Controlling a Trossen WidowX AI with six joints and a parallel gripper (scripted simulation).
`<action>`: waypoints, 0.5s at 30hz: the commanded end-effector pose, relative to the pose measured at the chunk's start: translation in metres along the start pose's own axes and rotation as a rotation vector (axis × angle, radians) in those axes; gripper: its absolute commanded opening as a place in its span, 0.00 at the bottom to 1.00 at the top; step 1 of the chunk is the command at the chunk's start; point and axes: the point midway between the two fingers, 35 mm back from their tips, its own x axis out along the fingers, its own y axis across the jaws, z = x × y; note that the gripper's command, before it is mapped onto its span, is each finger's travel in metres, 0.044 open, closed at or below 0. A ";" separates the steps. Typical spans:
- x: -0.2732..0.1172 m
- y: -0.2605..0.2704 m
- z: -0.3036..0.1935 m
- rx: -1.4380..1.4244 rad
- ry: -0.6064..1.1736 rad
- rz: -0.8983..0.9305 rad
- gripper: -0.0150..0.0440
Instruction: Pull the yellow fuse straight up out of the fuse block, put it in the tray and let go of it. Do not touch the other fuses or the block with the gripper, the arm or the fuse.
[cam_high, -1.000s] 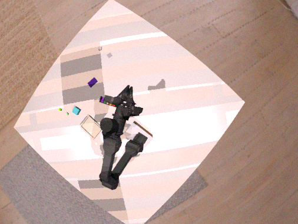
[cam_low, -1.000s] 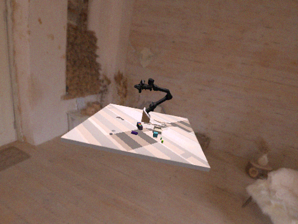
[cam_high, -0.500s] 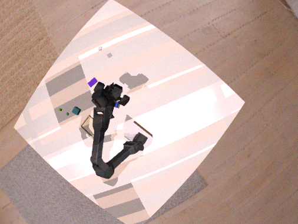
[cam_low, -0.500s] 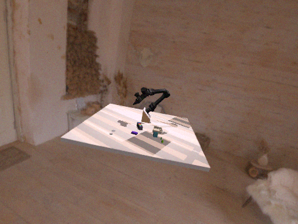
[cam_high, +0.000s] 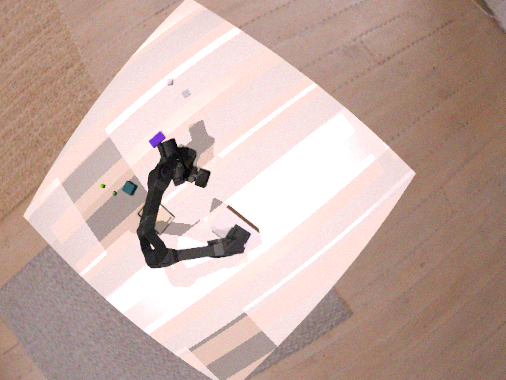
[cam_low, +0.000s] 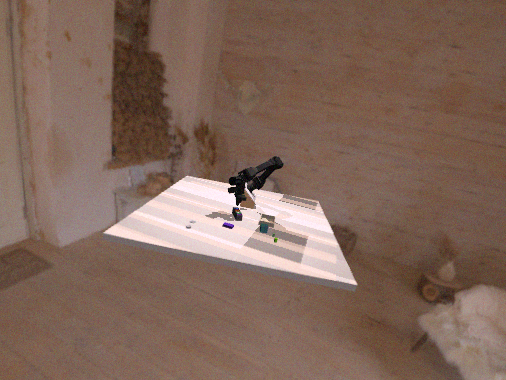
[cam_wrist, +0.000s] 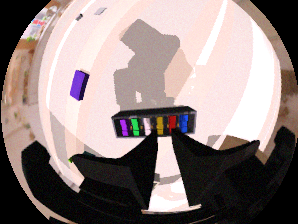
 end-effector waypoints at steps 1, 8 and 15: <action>0.003 0.002 -0.007 -0.014 0.032 0.003 0.38; 0.006 0.002 -0.007 -0.014 0.032 0.003 0.38; 0.013 0.003 -0.007 -0.014 0.032 0.003 0.38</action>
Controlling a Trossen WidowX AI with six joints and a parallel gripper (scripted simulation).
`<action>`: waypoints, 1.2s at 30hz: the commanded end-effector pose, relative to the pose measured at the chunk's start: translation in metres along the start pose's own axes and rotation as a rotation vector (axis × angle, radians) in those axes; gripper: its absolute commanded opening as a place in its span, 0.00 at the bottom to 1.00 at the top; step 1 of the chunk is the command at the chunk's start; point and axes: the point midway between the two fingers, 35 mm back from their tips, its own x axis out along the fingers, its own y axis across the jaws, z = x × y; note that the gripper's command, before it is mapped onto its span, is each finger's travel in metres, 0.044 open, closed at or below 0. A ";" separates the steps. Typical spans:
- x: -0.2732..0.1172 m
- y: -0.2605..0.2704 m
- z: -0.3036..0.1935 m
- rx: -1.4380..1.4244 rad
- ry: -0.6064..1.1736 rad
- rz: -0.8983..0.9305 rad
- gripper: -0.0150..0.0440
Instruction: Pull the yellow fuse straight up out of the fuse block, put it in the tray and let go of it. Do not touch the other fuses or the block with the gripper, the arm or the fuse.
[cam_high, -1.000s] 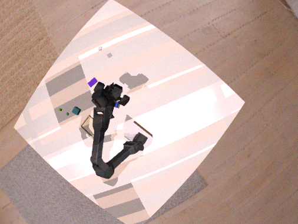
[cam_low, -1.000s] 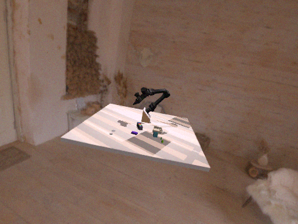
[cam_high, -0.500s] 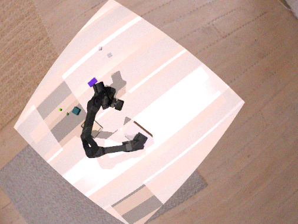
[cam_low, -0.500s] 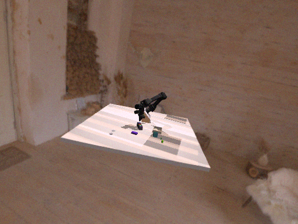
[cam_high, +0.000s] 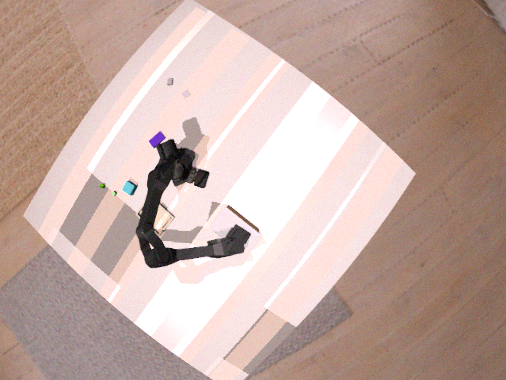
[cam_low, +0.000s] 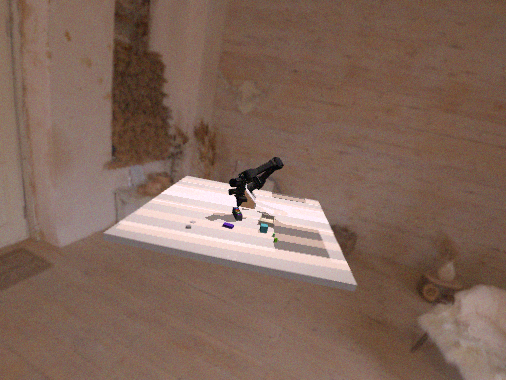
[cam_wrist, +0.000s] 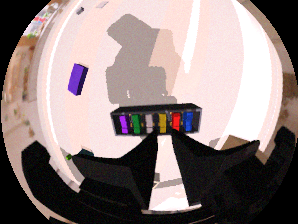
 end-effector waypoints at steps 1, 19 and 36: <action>0.005 0.000 -0.001 0.007 0.005 0.001 0.38; 0.022 -0.001 -0.002 0.007 0.006 0.001 0.38; 0.031 -0.001 -0.003 0.007 0.007 0.002 0.38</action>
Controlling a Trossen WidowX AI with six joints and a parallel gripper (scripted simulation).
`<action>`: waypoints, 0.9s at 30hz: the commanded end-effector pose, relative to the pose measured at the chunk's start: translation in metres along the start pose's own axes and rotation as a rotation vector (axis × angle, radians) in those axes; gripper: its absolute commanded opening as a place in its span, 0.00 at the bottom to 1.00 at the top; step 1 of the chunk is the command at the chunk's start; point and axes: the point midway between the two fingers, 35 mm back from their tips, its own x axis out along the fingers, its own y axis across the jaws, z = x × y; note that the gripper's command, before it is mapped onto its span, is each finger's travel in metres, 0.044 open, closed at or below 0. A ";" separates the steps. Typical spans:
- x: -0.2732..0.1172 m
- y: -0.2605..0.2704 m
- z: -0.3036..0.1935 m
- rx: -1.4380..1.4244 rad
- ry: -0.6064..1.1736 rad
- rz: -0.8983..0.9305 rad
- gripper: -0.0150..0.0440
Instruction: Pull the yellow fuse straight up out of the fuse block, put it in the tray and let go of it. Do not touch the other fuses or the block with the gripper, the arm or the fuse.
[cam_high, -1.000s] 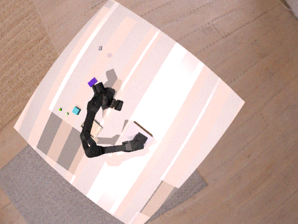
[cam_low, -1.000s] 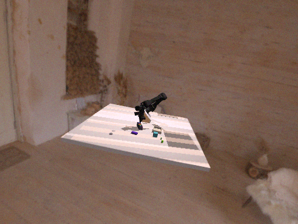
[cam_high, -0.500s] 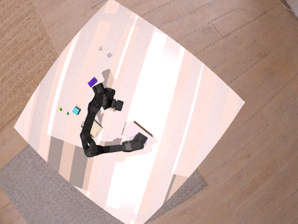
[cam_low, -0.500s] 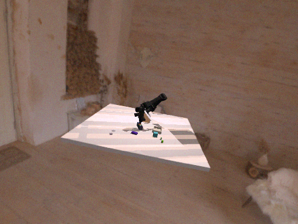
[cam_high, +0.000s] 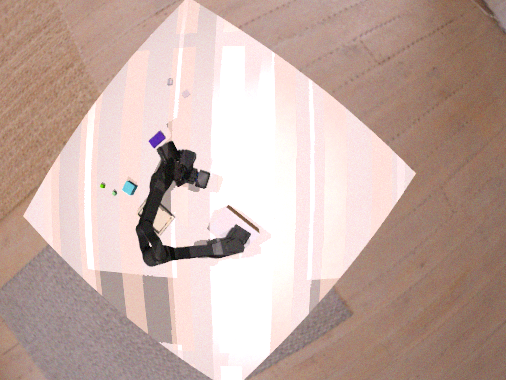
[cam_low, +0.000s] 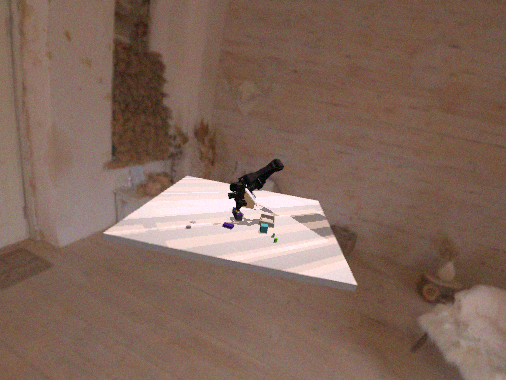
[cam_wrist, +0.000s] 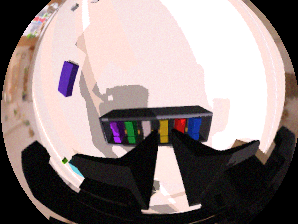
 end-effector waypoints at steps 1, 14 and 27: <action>0.004 0.000 0.000 0.006 0.004 0.002 0.38; 0.006 0.000 0.000 0.000 0.001 -0.001 0.31; 0.004 0.000 0.000 0.001 0.001 -0.001 0.25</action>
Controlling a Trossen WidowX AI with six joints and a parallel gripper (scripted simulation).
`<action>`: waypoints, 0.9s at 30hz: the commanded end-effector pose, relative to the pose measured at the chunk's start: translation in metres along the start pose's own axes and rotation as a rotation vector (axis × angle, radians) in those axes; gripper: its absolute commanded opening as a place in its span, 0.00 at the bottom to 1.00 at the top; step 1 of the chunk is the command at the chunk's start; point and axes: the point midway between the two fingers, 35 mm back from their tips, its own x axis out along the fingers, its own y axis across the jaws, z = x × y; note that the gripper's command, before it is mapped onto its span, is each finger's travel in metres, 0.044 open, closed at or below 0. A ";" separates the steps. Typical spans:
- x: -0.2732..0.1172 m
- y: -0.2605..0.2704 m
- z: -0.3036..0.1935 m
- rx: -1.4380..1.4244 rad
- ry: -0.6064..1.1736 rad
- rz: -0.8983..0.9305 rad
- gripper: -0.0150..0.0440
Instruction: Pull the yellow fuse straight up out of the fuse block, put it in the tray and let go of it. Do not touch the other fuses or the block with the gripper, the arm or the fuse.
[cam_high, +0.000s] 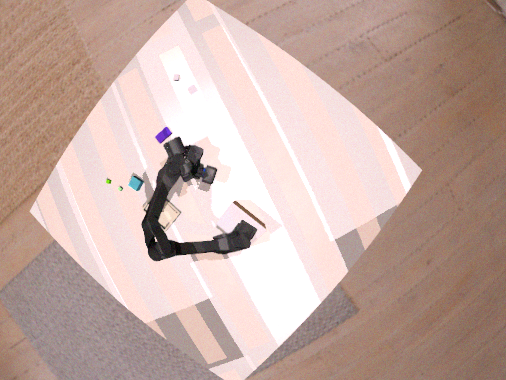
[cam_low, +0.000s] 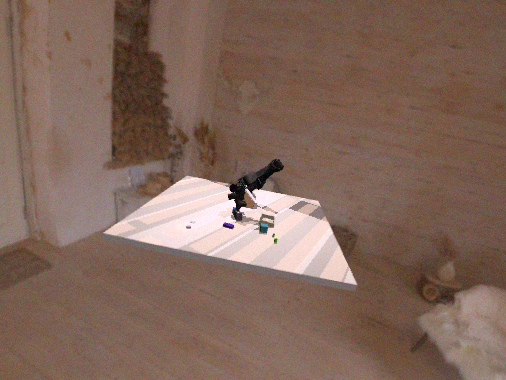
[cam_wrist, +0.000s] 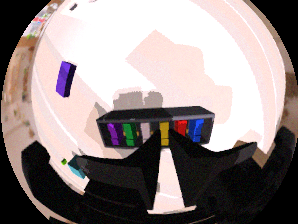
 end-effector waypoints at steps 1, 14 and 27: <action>-0.002 0.000 0.000 -0.003 -0.001 0.000 0.25; -0.008 0.001 0.000 -0.002 -0.001 0.000 0.25; -0.015 0.001 0.001 -0.001 -0.001 0.001 0.25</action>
